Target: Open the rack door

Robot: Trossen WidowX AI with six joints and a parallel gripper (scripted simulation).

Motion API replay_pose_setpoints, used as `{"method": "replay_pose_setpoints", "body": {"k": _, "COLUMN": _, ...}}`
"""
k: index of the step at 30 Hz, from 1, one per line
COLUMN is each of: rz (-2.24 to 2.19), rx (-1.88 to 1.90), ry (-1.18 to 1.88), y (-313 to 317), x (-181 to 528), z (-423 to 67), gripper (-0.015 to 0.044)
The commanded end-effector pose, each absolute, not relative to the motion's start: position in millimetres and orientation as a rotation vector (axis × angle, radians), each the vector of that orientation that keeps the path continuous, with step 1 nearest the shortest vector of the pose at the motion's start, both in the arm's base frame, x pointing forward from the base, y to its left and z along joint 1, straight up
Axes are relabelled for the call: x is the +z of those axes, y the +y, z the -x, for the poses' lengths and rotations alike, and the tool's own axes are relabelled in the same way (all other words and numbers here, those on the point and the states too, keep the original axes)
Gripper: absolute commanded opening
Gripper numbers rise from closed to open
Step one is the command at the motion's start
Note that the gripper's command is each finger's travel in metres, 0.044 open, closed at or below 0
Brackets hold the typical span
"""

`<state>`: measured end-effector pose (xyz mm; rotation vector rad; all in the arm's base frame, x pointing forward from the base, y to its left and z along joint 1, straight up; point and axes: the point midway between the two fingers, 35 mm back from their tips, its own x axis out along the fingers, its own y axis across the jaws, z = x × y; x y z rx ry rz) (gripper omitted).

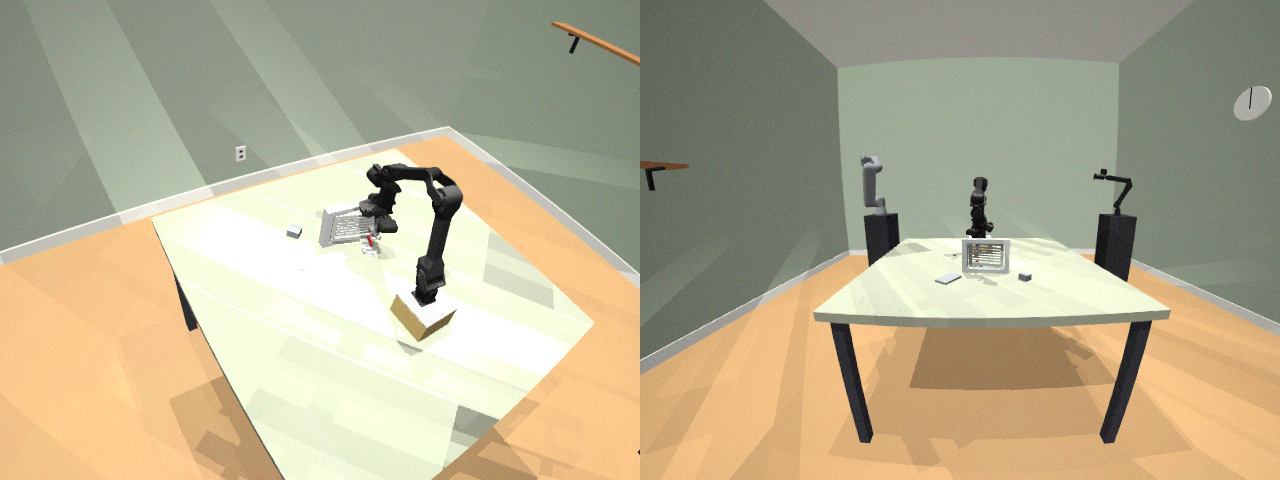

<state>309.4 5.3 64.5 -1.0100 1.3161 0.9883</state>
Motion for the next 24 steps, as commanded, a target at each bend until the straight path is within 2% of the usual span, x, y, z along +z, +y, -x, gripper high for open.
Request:
{"method": "replay_pose_setpoints", "body": {"k": 1, "rz": 0.945, "rx": 0.923, "ry": 1.339, "y": 10, "x": 65, "z": -303, "gripper": 0.0010}}
{"method": "replay_pose_setpoints", "body": {"k": 24, "rz": 0.676, "rx": 0.666, "ry": 1.443, "y": 42, "x": 63, "z": -264, "gripper": 0.0010}}
